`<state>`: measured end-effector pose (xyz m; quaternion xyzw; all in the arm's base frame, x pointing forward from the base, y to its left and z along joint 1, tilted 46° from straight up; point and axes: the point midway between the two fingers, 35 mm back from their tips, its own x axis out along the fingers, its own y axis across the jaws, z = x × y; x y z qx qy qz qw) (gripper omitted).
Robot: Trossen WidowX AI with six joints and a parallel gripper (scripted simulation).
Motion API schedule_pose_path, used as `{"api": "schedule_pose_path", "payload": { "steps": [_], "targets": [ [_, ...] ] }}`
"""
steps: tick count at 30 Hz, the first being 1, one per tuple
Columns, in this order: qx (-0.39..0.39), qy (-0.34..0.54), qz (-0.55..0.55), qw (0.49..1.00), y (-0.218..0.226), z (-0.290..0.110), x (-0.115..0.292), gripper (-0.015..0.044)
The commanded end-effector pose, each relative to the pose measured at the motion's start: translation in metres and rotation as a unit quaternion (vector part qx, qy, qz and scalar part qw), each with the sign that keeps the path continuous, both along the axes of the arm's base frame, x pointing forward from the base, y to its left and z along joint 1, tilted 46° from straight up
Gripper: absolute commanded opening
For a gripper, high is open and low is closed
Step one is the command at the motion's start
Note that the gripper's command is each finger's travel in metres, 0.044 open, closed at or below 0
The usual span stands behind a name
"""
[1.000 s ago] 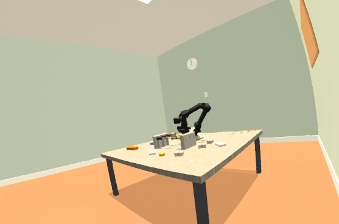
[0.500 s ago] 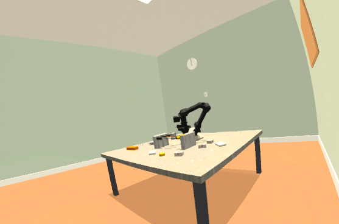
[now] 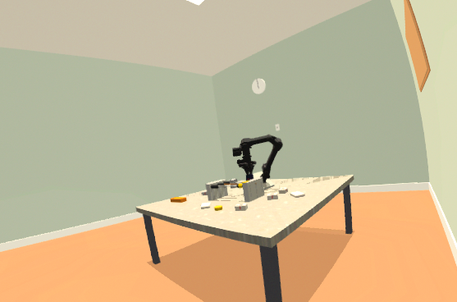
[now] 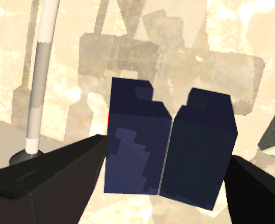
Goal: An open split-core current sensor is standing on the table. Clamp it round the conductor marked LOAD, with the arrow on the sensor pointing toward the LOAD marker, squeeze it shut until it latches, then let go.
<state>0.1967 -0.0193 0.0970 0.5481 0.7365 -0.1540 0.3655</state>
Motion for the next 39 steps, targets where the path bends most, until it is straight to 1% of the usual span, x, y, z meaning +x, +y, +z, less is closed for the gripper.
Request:
{"api": "schedule_pose_path", "payload": {
  "steps": [1, 12, 18, 29, 39],
  "targets": [
    [0.002, -0.001, -0.004, 1.000, -0.004, 0.005, 0.001, 0.0000],
    [0.026, -0.028, -0.132, 0.991, -0.021, 0.025, 0.009, 0.0000],
    [0.027, -0.030, -0.142, 0.989, -0.022, 0.028, 0.020, 0.0000],
    [0.019, -0.032, -0.144, 0.989, -0.021, 0.032, 0.076, 0.0000],
    [0.020, -0.034, -0.144, 0.989, -0.008, 0.036, 0.128, 0.0000]
  ]
}}
